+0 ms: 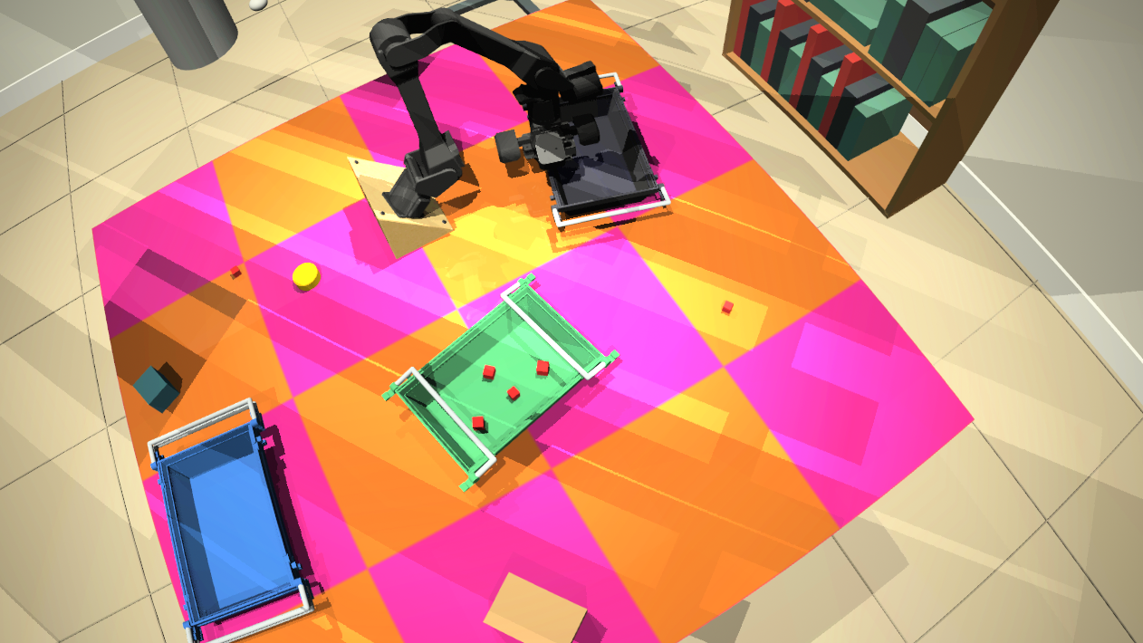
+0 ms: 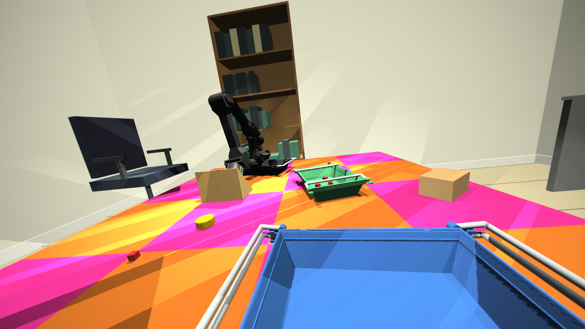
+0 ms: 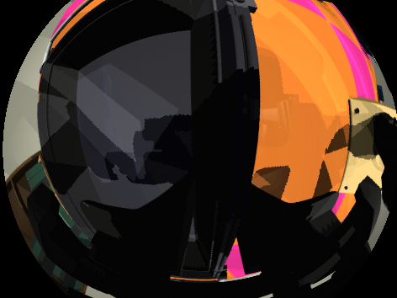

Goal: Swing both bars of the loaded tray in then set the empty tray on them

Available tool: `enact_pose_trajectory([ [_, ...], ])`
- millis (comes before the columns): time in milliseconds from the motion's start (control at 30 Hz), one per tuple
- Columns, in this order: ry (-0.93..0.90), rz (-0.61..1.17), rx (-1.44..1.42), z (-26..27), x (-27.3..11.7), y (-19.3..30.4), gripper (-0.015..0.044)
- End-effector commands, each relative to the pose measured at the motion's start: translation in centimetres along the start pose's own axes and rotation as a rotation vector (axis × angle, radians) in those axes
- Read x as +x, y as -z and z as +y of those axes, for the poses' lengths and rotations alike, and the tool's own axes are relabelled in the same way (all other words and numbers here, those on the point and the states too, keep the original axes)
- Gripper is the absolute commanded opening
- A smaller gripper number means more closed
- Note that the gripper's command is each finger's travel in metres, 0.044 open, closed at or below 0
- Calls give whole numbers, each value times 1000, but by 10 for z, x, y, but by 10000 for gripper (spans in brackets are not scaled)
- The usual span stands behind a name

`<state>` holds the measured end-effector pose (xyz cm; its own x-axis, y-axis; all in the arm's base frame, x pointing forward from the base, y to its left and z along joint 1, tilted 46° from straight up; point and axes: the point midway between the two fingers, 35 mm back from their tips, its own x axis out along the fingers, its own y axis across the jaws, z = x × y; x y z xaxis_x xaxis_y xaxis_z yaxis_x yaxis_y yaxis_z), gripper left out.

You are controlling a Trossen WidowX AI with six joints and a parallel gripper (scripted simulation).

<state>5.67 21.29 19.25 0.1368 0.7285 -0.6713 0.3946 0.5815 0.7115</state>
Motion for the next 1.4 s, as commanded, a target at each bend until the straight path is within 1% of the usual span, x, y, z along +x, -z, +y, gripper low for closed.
enact_pose_trajectory([
  [0,10,-3,6,-2,0,-1,75],
  [233,10,-3,6,-2,0,-1,28],
  [367,10,-4,5,-1,-8,-1,1],
  [833,10,-6,3,-1,-76,0,0],
  [1233,10,-6,3,-1,-80,0,0],
  [1367,11,-11,5,4,-88,1,0],
])
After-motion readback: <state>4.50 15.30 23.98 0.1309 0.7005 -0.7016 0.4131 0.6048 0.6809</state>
